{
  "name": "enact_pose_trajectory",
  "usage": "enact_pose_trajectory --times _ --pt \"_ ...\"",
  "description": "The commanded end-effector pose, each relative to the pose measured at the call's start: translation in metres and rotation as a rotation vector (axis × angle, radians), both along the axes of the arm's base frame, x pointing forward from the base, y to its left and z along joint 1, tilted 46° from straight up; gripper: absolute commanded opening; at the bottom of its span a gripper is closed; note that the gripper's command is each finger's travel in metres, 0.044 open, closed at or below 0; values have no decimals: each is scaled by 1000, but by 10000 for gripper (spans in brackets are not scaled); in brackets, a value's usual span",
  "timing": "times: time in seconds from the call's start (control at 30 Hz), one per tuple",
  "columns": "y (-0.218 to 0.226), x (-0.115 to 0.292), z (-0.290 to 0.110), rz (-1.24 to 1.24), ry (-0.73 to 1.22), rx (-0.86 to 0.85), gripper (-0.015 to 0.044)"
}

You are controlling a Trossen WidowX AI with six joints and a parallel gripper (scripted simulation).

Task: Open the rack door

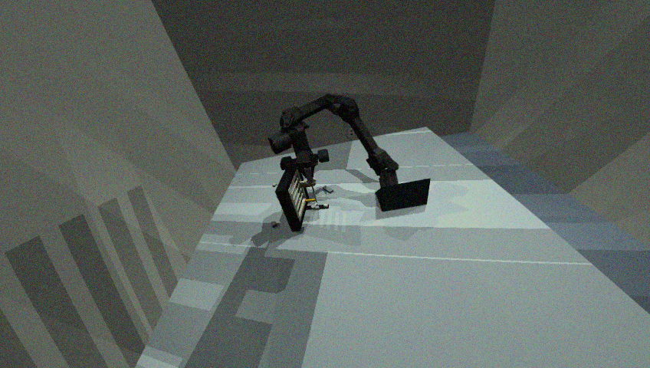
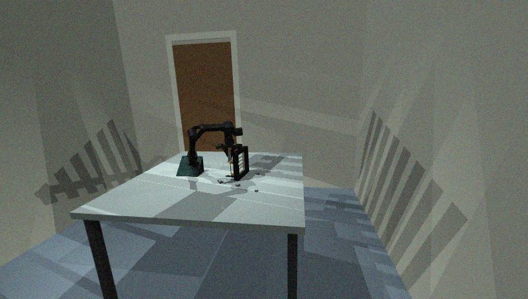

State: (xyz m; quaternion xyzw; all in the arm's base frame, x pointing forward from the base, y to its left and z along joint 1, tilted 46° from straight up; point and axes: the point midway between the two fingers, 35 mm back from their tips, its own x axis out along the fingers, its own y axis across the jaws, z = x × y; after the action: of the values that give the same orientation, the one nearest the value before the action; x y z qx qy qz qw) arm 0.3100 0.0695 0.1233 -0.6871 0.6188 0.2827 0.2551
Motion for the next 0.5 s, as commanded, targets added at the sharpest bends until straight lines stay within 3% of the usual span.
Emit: enact_pose_trajectory --times 0.0,0.47 --pt "0 0 0 2 1 -1 88" --pt "0 0 0 0 -1 -1 16"
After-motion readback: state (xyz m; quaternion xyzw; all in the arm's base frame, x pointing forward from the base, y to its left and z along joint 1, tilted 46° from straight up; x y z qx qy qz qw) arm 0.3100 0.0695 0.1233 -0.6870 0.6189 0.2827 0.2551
